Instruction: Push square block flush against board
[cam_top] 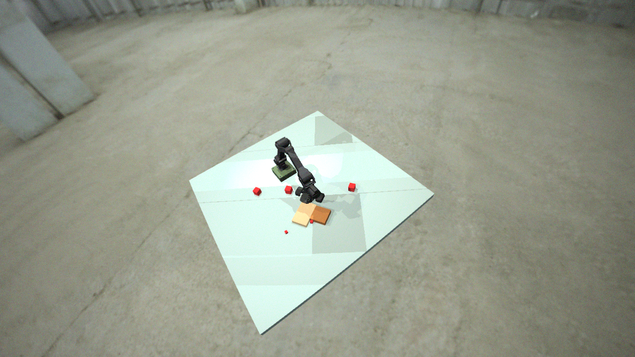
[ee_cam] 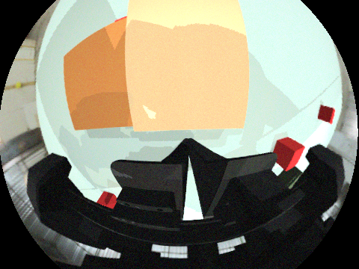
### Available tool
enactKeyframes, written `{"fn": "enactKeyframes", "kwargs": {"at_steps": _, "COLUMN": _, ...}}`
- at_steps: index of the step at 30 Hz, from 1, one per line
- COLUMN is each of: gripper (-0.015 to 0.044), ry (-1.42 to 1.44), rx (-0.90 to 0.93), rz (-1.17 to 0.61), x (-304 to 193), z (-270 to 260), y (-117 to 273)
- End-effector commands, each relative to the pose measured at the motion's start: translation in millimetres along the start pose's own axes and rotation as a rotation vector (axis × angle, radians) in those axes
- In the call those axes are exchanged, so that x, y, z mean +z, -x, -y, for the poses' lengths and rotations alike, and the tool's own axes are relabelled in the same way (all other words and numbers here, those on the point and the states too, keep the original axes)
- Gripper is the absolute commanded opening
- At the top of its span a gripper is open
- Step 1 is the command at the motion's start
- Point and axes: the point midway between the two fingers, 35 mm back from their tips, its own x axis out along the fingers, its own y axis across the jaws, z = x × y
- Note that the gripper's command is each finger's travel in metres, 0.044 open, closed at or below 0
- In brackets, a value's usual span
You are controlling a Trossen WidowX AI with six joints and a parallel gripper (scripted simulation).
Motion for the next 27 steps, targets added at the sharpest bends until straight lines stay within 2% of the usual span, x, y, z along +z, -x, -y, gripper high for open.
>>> {"fn": "enactKeyframes", "kwargs": {"at_steps": 1, "gripper": 0.0000, "ry": 0.000, "rx": -0.001, "rz": 0.002, "x": 6.2, "z": 0.1, "y": -0.3}}
{"fn": "enactKeyframes", "kwargs": {"at_steps": 15, "gripper": 0.0000, "ry": 0.000, "rx": -0.001, "rz": 0.004, "x": 25.1, "z": 0.4, "y": 0.0}}
{"fn": "enactKeyframes", "kwargs": {"at_steps": 27, "gripper": 0.0000, "ry": 0.000, "rx": -0.001, "rz": 0.002, "x": 9.6, "z": -0.9, "y": -0.1}}
